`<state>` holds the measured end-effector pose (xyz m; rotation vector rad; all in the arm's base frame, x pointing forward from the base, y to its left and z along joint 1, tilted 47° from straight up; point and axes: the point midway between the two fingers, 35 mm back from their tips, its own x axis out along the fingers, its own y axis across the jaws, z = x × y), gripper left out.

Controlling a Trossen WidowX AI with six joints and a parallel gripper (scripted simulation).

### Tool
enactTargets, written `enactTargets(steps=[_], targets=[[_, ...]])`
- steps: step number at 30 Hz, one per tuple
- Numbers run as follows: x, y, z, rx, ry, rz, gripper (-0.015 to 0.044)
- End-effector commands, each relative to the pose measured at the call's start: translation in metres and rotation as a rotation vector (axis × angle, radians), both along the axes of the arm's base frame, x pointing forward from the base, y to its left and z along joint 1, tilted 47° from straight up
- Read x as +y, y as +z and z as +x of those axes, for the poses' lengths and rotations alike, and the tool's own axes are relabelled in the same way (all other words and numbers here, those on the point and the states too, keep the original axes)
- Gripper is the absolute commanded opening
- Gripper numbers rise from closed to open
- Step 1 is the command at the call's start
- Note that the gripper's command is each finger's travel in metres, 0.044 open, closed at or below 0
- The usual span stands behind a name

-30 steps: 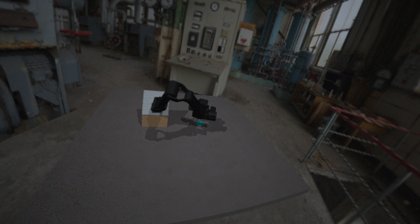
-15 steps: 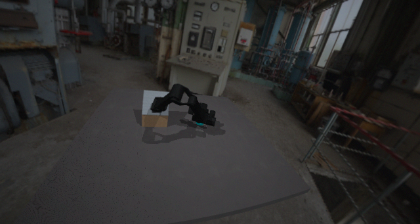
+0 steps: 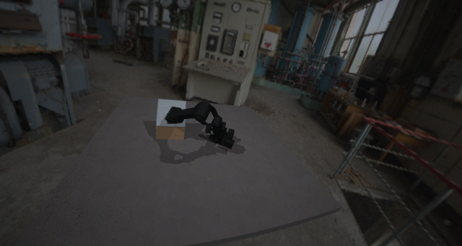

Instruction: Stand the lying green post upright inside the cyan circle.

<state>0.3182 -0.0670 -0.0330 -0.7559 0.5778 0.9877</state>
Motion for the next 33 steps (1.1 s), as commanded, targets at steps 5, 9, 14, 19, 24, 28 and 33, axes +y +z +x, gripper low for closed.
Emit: enactTargets(steps=[5,9,14,19,24,28,33], targets=[[-0.012,-0.014,0.003,-0.002,0.000,-0.002,0.0023],[-0.012,-0.014,0.003,-0.002,0.000,-0.002,0.0023],[-0.012,-0.014,0.003,-0.002,0.000,-0.002,0.0023],[-0.012,-0.014,0.003,-0.002,0.000,-0.002,0.0154],[-0.012,-0.014,0.003,-0.002,0.000,-0.002,0.0285],[-0.012,-0.014,0.003,-0.002,0.000,-0.002,0.0390],[-0.001,-0.001,0.005,-0.003,0.001,-0.003,0.0400]])
